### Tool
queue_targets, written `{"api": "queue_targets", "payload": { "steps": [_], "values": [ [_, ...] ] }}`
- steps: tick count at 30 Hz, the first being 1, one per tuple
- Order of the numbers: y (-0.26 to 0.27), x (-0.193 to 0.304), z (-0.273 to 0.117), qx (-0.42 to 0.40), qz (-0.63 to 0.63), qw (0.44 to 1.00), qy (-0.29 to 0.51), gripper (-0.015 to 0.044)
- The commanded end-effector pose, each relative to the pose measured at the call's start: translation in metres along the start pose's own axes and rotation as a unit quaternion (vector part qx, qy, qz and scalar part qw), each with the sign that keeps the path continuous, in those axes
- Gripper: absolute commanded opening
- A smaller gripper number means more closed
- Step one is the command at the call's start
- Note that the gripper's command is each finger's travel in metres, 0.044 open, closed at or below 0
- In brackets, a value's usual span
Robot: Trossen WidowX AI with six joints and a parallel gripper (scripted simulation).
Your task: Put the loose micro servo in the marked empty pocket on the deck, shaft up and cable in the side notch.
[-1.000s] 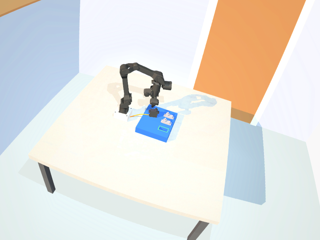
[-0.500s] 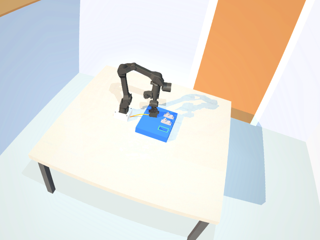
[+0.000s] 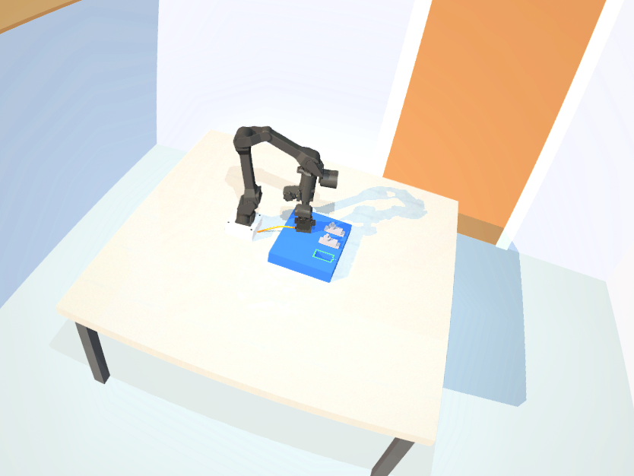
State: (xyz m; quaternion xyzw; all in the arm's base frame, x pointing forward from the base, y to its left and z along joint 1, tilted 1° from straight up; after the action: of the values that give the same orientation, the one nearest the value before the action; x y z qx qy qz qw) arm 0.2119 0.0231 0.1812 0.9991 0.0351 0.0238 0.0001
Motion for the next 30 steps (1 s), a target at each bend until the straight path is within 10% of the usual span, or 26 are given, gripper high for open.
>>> {"api": "queue_targets", "payload": {
  "steps": [1,7,20,30],
  "values": [
    [0.000,-0.001,0.009,-0.002,-0.002,1.000,-0.002,0.0440],
    [0.000,-0.002,0.016,-0.002,-0.002,1.000,-0.002,0.0440],
    [0.000,-0.002,0.016,-0.002,-0.002,1.000,-0.002,0.0099],
    [0.000,-0.001,0.005,-0.001,-0.002,1.000,-0.002,0.0000]
  ]
}}
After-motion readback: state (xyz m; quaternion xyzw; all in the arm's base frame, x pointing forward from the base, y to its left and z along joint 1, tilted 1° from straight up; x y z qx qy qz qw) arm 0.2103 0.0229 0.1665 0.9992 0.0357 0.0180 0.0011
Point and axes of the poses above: the point midway between the two fingers, 35 mm back from their tips, its own z axis out along the fingers, its own y axis across the jaws, x = y × z, the point moved 8 cm from there along -z, back along the fingers, and after that the axes turned 2 degrees about z, right-handed, at the moved point
